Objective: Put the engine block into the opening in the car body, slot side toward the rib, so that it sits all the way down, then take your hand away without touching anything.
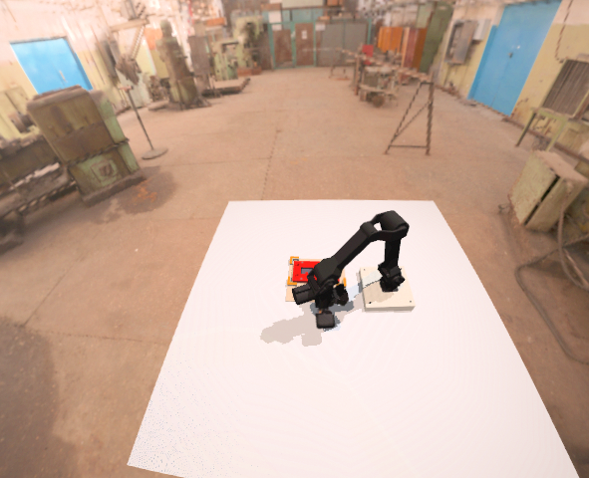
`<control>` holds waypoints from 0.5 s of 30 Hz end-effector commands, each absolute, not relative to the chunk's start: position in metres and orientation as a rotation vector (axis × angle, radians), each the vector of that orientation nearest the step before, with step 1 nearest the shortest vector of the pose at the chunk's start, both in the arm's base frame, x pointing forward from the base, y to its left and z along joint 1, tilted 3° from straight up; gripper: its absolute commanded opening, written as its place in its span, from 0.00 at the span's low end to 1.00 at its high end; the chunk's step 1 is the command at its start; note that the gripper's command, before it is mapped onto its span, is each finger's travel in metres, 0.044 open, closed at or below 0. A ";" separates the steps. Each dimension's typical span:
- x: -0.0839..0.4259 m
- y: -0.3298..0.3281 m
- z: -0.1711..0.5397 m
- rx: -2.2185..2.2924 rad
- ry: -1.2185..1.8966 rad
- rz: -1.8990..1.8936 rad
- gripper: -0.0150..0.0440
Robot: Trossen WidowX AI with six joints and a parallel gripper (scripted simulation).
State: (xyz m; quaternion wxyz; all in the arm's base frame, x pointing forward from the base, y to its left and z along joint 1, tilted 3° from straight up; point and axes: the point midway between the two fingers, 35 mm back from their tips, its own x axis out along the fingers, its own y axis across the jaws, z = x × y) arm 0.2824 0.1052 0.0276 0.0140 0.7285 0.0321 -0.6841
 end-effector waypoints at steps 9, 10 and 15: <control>0.287 0.107 0.047 2.269 0.100 -2.126 0.25; 0.288 0.107 0.050 2.270 0.100 -2.126 0.25; 0.290 0.108 0.065 2.270 0.100 -2.126 0.25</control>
